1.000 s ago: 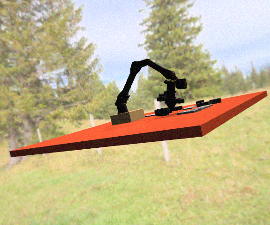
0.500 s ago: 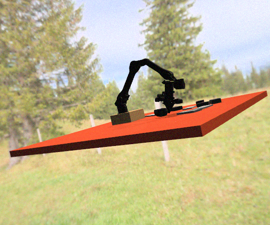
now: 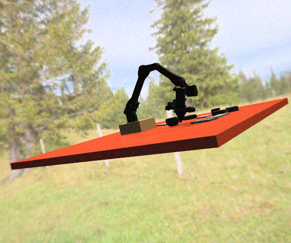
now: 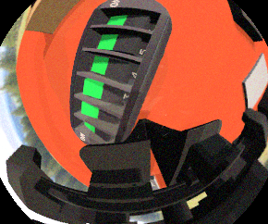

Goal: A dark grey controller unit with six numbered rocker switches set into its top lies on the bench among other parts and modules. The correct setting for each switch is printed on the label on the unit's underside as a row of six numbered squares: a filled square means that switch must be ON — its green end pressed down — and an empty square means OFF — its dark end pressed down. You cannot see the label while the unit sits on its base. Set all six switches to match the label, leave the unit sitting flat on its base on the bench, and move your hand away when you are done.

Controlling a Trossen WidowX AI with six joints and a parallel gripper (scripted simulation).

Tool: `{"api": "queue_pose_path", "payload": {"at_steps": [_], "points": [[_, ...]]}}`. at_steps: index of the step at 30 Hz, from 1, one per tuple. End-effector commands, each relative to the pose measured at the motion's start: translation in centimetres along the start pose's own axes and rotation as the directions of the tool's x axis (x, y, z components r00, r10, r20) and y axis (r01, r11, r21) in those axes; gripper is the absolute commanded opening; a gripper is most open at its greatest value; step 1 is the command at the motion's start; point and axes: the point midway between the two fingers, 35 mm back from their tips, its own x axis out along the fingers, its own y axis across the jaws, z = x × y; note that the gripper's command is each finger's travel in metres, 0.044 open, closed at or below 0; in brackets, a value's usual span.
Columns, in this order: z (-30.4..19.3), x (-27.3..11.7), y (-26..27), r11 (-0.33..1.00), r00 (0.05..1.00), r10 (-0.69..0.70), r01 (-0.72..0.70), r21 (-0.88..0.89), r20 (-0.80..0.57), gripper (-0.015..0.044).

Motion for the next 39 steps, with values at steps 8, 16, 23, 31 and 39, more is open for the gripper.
{"api": "queue_pose_path", "payload": {"at_steps": [8,16,23,31,39], "points": [[0.6,0.7,1.2,1.0,1.0,0.018,-0.018,-0.002,0.016,0.0],[-0.5,-4.5,-3.3,1.0,1.0,0.008,-0.008,-0.001,0.01,0.0],[-0.3,-6.7,-4.8,1.0,1.0,0.012,-0.012,-0.002,0.015,0.0],[1.5,-7.2,-1.2,0.984,0.993,-0.118,0.115,0.136,0.015,0.0],[5.0,-6.7,2.8,0.92,0.962,-0.273,0.266,0.288,-0.014,0.0]]}}
